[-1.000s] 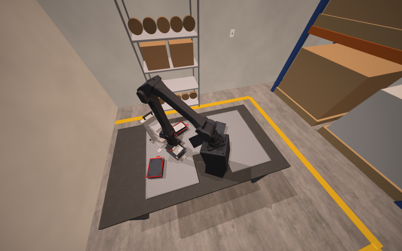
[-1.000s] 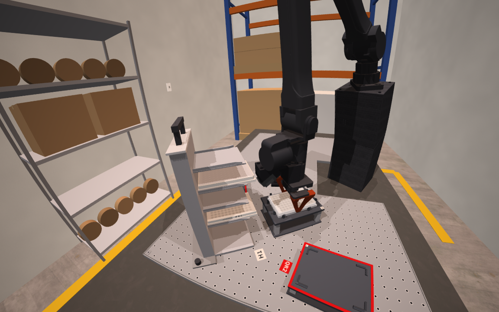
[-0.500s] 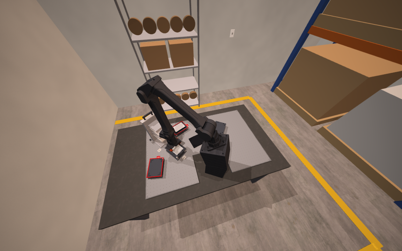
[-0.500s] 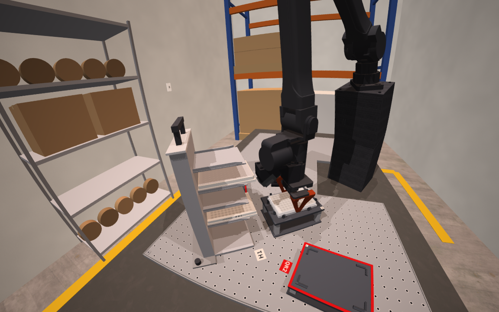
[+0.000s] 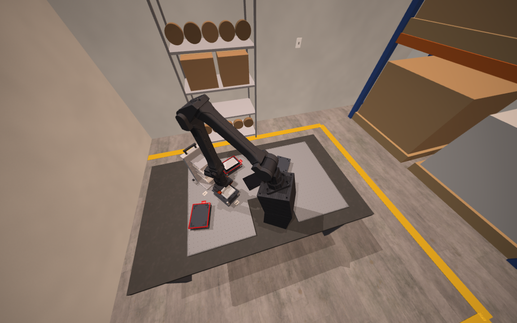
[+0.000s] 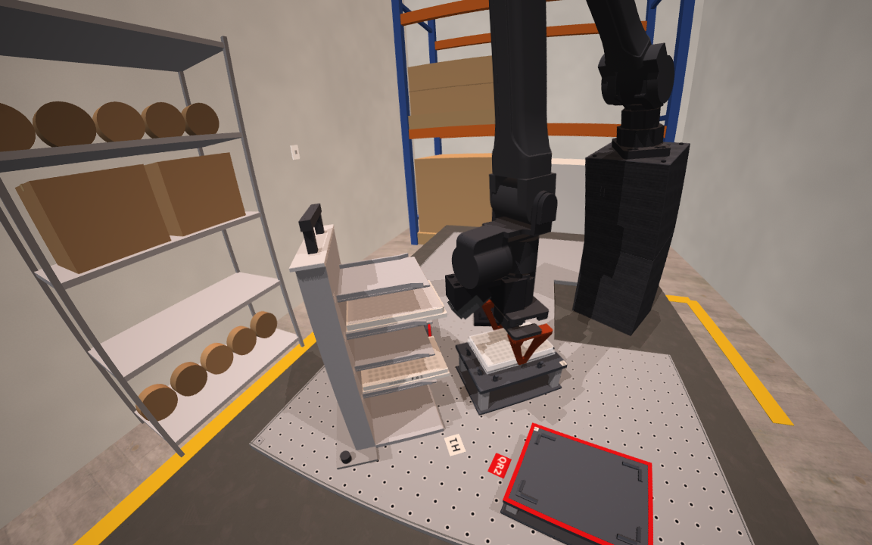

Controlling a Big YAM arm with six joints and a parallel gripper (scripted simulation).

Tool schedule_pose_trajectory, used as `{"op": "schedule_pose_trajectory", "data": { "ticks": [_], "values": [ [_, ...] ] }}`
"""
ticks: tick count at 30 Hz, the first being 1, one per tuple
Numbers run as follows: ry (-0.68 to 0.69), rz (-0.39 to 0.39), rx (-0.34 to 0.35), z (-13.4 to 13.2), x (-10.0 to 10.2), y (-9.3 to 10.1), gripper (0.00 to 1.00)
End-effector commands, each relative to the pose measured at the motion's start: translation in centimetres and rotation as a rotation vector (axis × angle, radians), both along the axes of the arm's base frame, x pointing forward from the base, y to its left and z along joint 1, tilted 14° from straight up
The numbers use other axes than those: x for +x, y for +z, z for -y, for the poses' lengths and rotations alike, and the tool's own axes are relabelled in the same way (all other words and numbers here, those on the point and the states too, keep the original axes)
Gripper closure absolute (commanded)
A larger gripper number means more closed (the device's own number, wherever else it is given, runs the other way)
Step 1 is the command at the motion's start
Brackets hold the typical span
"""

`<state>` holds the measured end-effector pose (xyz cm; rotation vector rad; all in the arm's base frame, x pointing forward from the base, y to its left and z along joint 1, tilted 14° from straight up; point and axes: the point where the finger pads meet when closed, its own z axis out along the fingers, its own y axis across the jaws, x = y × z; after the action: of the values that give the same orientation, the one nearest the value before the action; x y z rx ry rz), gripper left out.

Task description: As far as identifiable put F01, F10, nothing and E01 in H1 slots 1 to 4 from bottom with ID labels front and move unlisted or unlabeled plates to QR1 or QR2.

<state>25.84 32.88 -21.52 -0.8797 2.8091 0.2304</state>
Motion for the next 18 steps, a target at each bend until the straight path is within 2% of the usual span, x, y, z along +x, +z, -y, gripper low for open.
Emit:
{"op": "schedule_pose_trajectory", "data": {
  "ticks": [1, 3, 14, 17, 18],
  "values": [
    [0.002, -0.002, -0.003, 0.0, -0.5, 0.0, 0.14],
    [0.002, 0.006, 0.007, -0.3, -0.2, 1.2, 0.14],
    [0.001, 0.007, 0.008, 0.0, -0.2, 2.2, 0.14],
    [0.001, 0.005, 0.005, 0.1, -0.3, 2.2, 0.14],
    [0.001, -0.006, -0.009, 0.6, -0.7, 1.3, 0.14]
  ]
}}
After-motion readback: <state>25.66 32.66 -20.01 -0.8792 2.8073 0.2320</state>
